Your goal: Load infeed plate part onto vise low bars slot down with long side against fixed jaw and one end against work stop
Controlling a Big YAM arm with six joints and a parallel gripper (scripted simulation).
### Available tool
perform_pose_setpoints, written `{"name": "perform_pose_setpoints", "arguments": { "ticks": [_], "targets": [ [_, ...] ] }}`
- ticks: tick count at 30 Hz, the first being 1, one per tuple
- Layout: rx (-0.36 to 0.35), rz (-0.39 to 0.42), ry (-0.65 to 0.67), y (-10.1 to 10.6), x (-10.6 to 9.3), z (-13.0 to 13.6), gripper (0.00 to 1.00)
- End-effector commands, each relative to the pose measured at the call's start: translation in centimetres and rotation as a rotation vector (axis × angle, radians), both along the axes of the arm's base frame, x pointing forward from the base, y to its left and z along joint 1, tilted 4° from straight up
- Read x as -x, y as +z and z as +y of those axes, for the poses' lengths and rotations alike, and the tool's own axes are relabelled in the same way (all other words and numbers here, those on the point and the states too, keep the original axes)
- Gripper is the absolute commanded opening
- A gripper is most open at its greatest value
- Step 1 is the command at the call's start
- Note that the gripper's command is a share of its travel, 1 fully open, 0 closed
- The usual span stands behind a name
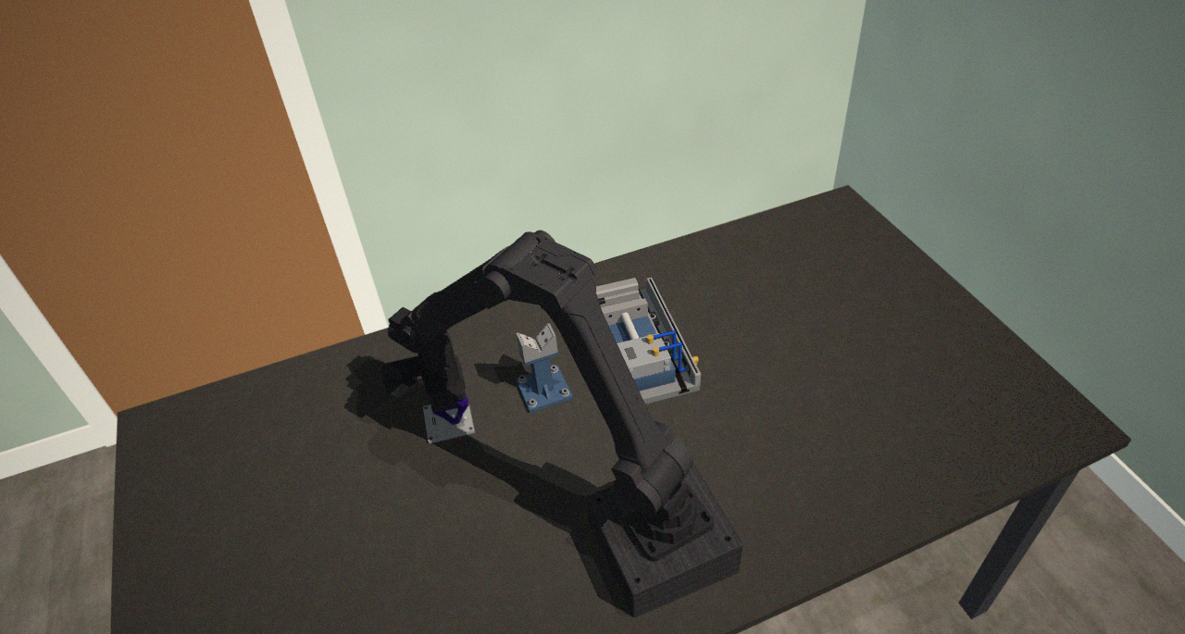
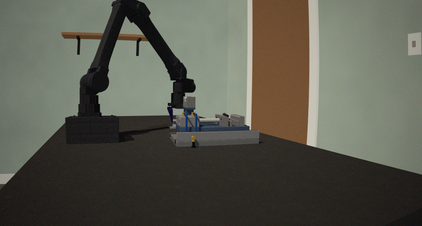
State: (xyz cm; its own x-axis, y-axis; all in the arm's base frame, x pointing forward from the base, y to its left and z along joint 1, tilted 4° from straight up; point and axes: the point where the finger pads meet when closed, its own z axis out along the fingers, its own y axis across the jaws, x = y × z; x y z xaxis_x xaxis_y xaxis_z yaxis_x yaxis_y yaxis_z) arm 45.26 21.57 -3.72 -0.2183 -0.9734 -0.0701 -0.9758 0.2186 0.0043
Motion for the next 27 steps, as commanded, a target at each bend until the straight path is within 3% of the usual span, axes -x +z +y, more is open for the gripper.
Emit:
{"name": "perform_pose_setpoints", "arguments": {
  "ticks": [1, 14, 27],
  "targets": [
    [-0.019, -0.045, 0.002, 2.6, -1.6, 1.0, 0.00],
    [-0.023, -0.058, 0.000, 5.1, -2.3, 0.5, 0.00],
    [-0.025, -0.061, -0.002, 10.1, -2.2, -0.1, 0.00]
  ]
}}
